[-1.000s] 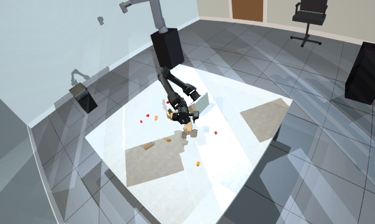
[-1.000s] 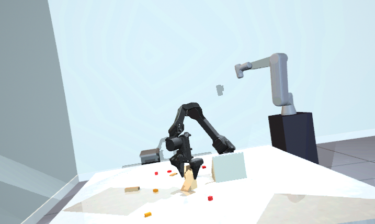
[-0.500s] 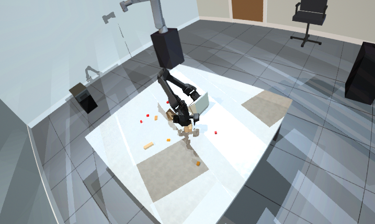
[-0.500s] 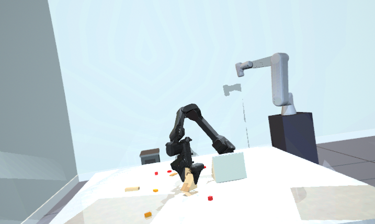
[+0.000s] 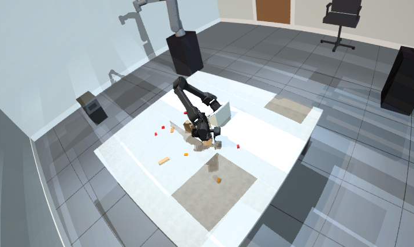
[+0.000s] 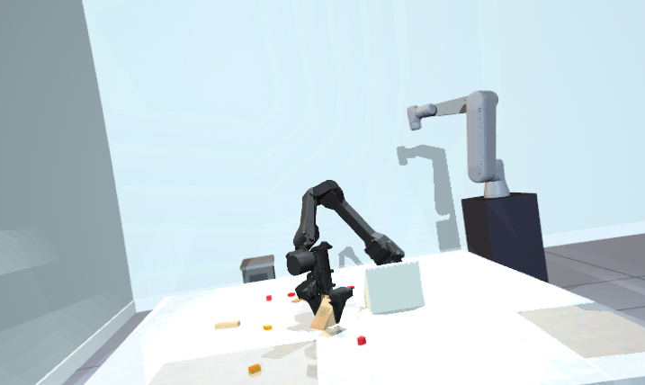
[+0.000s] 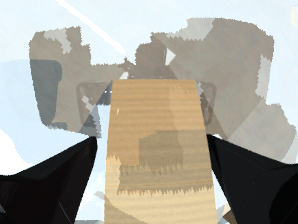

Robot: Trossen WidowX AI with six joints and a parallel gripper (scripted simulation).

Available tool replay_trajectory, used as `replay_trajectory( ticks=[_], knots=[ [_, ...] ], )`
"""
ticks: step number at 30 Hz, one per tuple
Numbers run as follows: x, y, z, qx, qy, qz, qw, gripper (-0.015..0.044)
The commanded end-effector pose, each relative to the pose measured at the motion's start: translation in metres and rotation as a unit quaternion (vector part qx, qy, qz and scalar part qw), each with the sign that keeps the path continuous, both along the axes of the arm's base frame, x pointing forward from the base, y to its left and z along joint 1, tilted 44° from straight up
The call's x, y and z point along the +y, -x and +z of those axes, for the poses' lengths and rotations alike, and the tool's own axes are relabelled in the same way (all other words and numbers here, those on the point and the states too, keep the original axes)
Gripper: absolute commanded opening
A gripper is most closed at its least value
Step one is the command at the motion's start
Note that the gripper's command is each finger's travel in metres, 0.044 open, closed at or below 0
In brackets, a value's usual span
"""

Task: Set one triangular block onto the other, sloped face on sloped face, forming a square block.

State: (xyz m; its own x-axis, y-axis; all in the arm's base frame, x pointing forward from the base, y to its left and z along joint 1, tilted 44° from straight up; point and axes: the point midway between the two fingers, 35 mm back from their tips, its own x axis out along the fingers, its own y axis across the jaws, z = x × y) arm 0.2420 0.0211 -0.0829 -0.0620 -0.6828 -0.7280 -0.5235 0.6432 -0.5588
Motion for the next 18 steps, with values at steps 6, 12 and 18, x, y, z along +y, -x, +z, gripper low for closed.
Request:
replay_trajectory(
  ticks=[6,12,18],
  knots=[
    [-0.0015,0.0001,-0.0007,0.0,0.002,0.003,1.0,0.0236],
    [-0.0015,0.0001,-0.0007,0.0,0.002,0.003,1.0,0.0177],
    [0.0053,-0.0008,0.006,0.0,0.002,0.002,1.0,0.0019]
  ],
)
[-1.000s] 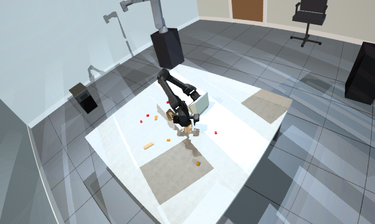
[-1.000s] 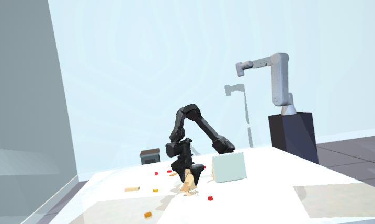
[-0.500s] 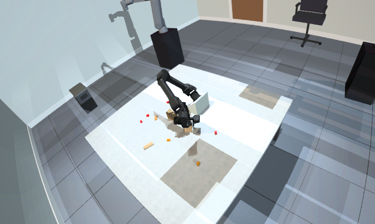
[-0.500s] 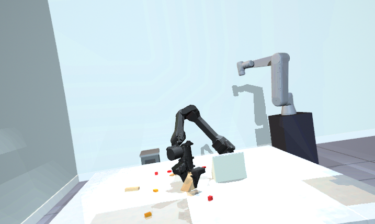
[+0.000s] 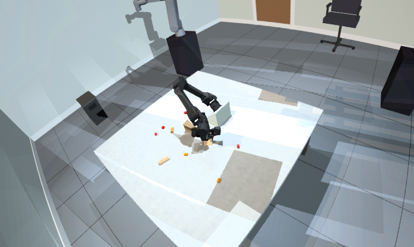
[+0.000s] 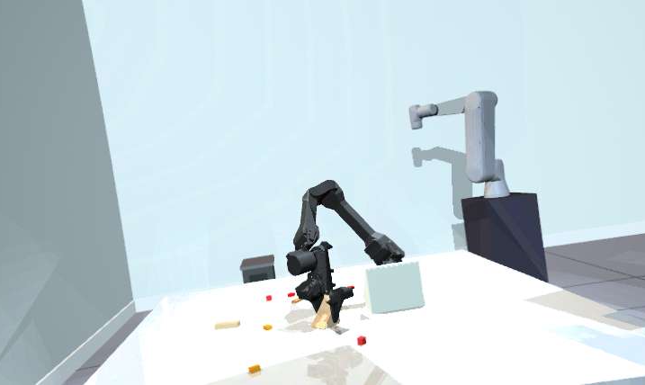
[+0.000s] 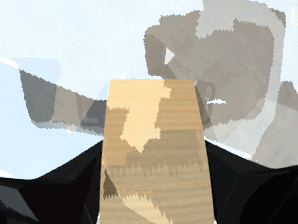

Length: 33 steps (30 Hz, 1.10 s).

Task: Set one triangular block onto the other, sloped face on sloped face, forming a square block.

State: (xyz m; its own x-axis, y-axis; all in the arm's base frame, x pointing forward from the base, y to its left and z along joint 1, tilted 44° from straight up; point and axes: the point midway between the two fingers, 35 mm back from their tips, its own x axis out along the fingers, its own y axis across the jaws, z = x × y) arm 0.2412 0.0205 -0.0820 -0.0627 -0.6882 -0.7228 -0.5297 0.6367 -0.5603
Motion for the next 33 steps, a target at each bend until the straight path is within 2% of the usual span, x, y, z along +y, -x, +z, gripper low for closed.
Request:
replay_trajectory(
  ticks=[1,5,19,33],
  knots=[
    [0.009,-0.002,0.008,-0.003,-0.002,-0.001,1.0,0.0],
    [0.02,-0.002,0.02,-0.003,-0.002,-0.002,1.0,0.0],
    [0.018,-0.002,0.019,0.015,-0.001,0.017,1.0,0.0],
    [0.018,-0.002,0.019,0.144,-0.012,0.154,0.978,0.0]
  ],
)
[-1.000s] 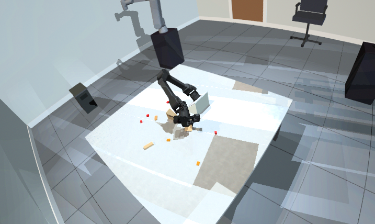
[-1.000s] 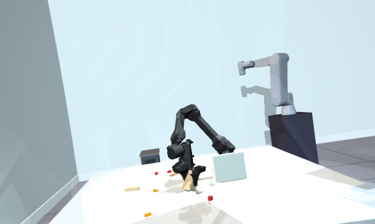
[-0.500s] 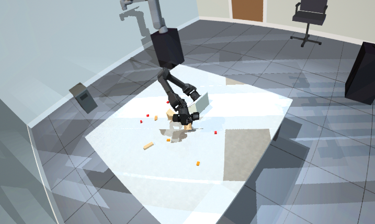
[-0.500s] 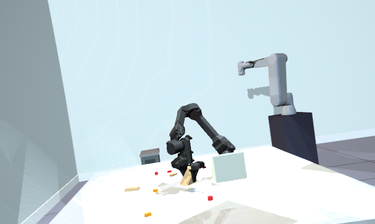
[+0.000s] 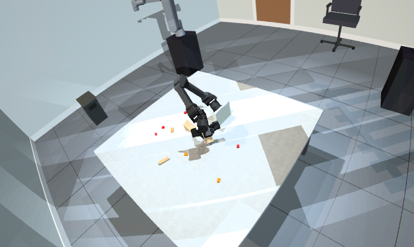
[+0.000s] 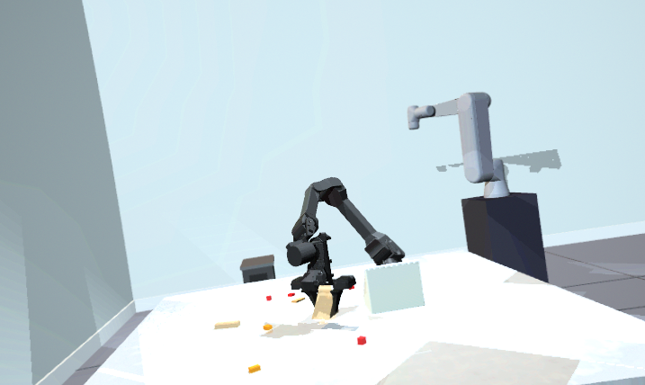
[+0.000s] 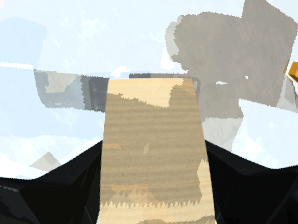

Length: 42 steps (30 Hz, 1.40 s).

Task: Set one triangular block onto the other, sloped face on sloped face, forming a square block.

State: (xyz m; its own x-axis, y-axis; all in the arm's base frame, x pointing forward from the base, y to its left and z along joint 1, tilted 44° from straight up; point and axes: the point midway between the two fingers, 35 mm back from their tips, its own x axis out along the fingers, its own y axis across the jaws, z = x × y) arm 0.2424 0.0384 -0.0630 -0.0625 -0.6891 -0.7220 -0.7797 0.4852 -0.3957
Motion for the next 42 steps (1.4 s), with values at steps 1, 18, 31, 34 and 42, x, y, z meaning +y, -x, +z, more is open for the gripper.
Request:
replay_trajectory(
  ticks=[1,18,31,34,42],
  knots=[
    [-0.0001,-0.0005,-0.0002,0.037,-0.003,0.041,0.998,0.0],
    [-0.0002,-0.0007,-0.0001,0.187,-0.016,0.2,0.962,0.0],
    [-0.0002,-0.0009,-0.0001,0.297,-0.026,0.316,0.901,0.0],
    [-0.0002,-0.0009,-0.0001,0.311,-0.027,0.332,0.89,0.0],
    [-0.0027,-0.0007,-0.0028,0.311,-0.027,0.331,0.891,0.0]
  ],
)
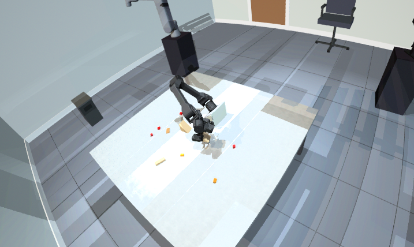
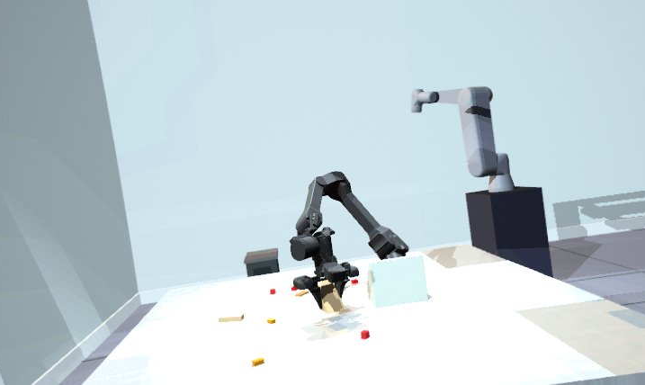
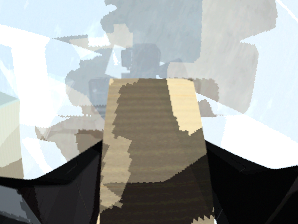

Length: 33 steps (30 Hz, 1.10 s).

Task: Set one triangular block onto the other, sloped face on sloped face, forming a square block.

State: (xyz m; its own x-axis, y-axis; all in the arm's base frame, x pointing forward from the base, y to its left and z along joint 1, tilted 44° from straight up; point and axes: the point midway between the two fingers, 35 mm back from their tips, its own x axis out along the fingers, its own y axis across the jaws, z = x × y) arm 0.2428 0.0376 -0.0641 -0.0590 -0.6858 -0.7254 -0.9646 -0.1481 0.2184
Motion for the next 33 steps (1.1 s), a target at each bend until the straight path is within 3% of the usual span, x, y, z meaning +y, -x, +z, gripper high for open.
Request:
replay_trajectory(
  ticks=[1,18,33],
  knots=[
    [-0.003,0.0,-0.003,0.001,0.001,0.004,1.0,0.0],
    [-0.017,0.002,-0.018,-0.002,0.002,-0.003,1.0,0.0],
    [-0.016,0.002,-0.017,-0.002,0.0,-0.006,1.0,0.0394]
  ],
)
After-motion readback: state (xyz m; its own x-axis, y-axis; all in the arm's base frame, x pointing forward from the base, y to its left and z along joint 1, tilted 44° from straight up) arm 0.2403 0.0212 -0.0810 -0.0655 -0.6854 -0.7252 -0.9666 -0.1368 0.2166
